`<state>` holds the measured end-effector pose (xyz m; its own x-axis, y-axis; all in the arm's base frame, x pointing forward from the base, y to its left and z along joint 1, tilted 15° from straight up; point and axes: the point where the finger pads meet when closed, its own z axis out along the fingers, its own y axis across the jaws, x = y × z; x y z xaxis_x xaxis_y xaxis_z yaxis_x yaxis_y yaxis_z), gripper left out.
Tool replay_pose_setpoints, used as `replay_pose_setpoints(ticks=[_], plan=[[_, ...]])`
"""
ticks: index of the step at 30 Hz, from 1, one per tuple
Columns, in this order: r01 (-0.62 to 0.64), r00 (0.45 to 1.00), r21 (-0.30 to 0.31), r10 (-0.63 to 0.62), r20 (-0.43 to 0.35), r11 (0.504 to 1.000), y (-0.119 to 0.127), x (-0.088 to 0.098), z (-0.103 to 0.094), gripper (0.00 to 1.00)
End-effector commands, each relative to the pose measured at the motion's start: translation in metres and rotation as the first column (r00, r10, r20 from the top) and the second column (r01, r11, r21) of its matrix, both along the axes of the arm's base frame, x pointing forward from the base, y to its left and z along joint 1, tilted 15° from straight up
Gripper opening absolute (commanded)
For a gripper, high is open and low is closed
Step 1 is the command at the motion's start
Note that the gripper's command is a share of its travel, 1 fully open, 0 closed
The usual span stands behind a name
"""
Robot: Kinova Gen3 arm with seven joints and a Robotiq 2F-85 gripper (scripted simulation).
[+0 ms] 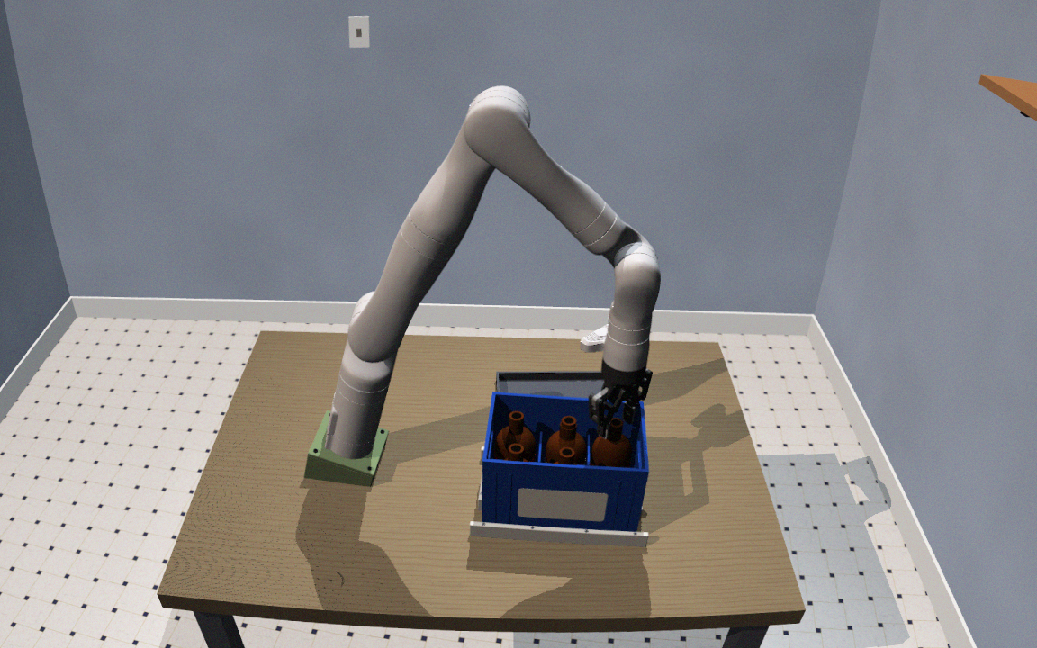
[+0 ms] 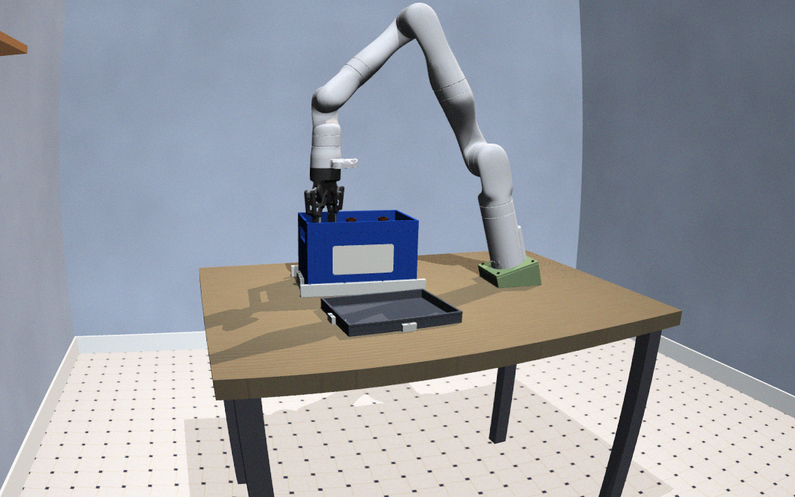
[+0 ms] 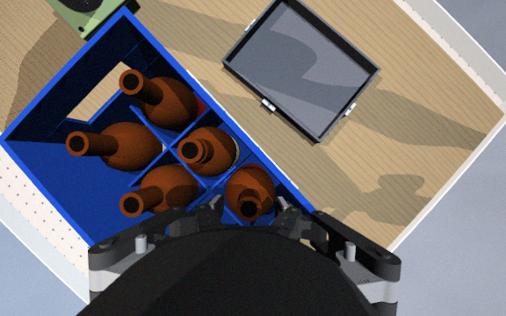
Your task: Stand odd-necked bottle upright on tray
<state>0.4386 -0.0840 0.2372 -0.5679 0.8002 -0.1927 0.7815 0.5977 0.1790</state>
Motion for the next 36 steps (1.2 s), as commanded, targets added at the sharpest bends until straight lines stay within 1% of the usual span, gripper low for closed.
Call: replay_pose_setpoints(ticks=[1, 10, 36], plan=[[0.000, 1.000, 0.000, 0.000, -0.002, 1.000, -0.0001, 0.0002, -0.0022, 0.64], [0.000, 1.000, 0.000, 0.000, -0.002, 1.000, -0.0003, 0.0010, -0.0051, 0.64], [0.000, 1.000, 0.000, 0.000, -0.002, 1.000, -0.0003, 0.0010, -0.0052, 0.64]])
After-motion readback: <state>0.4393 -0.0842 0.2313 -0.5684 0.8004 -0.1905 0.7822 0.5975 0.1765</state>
